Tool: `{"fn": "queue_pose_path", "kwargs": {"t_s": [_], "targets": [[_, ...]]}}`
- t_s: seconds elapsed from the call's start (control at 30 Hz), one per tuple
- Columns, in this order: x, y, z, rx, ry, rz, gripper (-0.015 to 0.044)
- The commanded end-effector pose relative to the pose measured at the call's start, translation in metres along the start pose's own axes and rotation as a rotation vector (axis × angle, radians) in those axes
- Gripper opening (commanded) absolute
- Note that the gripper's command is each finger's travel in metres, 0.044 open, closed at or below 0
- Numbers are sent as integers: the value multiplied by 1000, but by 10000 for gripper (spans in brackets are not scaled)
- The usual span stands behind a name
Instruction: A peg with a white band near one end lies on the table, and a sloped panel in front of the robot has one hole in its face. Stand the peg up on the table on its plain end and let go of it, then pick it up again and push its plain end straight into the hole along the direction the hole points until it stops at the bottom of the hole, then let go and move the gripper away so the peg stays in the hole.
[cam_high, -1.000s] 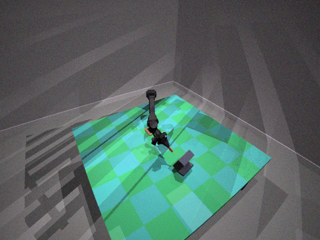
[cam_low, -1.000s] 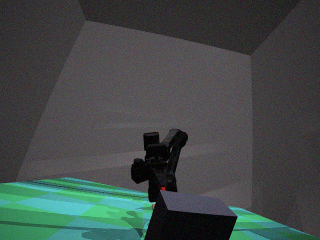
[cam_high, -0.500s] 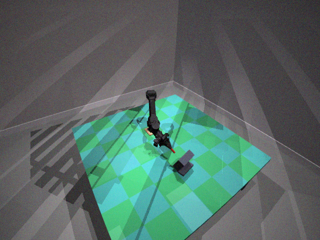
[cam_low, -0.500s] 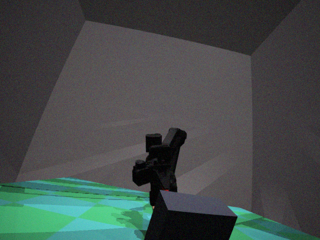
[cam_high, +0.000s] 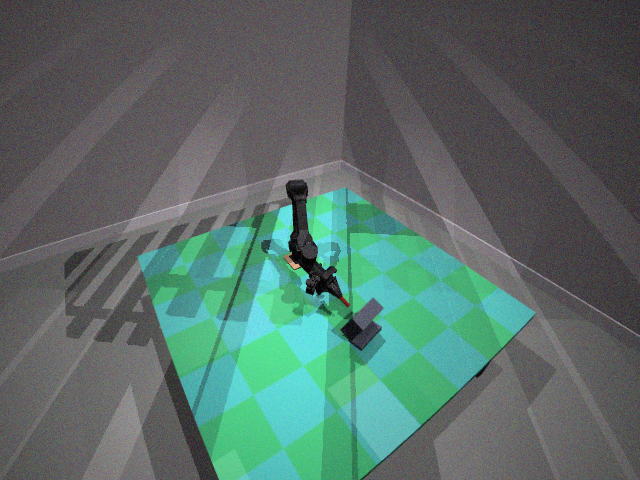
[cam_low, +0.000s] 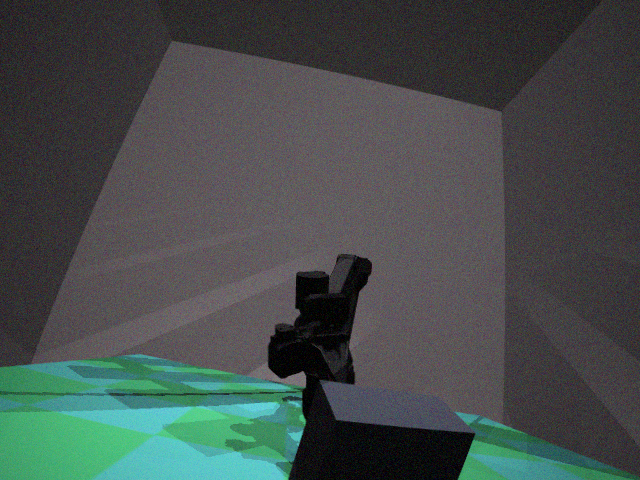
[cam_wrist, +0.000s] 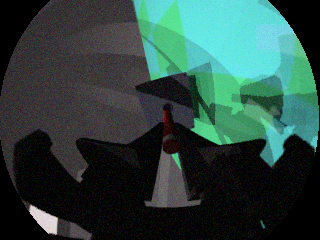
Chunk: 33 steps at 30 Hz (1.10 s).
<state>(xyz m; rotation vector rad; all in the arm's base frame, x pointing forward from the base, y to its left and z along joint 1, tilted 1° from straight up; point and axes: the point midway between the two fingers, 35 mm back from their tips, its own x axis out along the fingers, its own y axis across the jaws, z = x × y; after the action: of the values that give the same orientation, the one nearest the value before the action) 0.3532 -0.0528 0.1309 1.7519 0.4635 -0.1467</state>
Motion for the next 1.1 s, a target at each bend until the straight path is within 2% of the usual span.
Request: {"fn": "queue_pose_path", "kwargs": {"t_s": [0.0, 1.07], "targets": [[3, -2, 0, 4, -1, -2, 0], [31, -3, -2, -4, 9, 8, 0]]}}
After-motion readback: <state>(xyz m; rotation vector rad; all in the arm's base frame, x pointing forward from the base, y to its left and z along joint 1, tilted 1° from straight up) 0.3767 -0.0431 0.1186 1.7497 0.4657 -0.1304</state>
